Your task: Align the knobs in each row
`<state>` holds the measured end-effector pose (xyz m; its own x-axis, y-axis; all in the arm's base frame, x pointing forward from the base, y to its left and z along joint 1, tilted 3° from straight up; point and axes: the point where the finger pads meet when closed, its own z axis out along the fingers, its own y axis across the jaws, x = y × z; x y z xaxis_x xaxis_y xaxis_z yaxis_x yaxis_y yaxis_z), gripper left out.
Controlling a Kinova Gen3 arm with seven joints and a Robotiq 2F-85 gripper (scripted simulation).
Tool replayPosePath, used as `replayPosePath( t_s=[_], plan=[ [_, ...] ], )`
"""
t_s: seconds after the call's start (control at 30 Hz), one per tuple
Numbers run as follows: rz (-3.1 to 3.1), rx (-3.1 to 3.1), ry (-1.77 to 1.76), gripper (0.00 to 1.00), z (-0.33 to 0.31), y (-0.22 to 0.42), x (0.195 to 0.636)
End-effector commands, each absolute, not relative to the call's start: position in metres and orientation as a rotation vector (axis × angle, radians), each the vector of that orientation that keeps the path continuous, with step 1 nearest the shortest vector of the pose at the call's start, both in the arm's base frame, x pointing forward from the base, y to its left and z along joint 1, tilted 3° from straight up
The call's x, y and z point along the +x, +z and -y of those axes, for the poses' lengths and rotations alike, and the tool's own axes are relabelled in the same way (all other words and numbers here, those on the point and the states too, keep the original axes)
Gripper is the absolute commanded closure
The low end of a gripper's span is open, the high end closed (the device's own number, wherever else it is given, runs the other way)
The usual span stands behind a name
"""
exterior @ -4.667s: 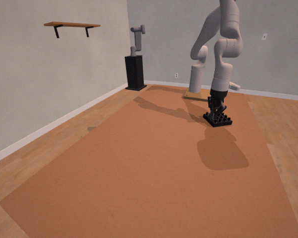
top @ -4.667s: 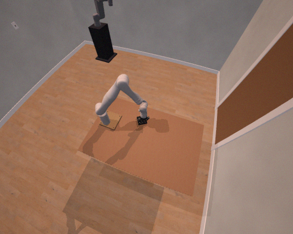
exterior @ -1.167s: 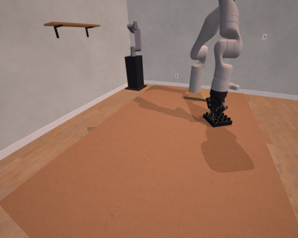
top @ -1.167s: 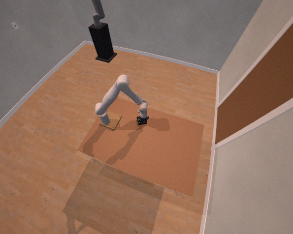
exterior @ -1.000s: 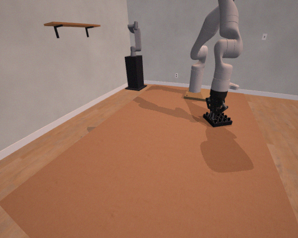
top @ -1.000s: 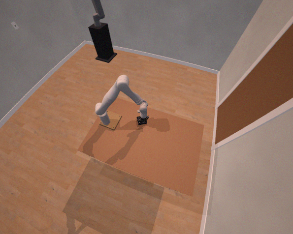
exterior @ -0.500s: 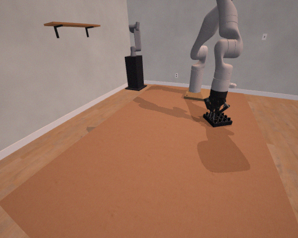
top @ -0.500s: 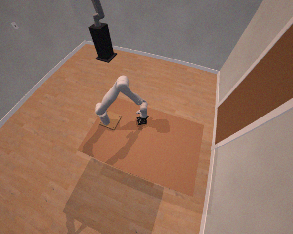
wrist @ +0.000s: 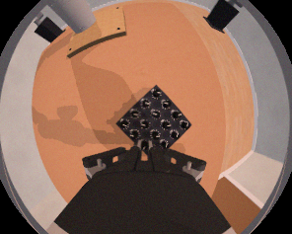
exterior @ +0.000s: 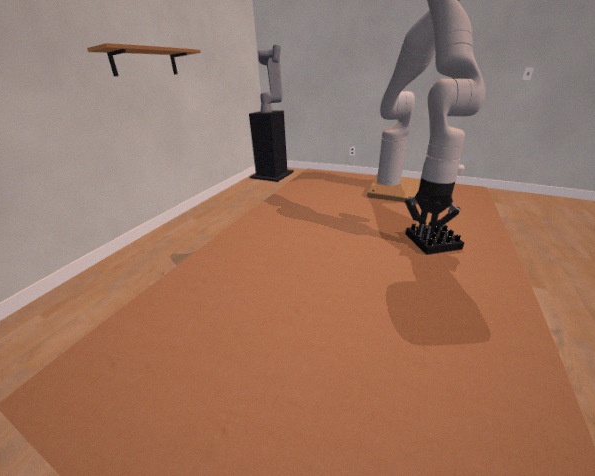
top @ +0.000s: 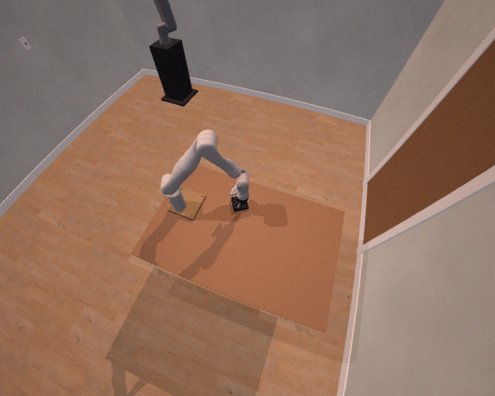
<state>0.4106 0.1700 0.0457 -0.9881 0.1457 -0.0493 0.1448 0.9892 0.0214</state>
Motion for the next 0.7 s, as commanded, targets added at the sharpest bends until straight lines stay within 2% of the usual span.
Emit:
replayPosePath(
  t_s=[0.0, 0.67],
  plan=[
    [-3.087, 0.155, 0.033, 0.92, -0.1696, 0.0463, 0.4112],
    [-3.059, -0.426, 0.018, 0.92, -0.1696, 0.0463, 0.4112]
  ],
)
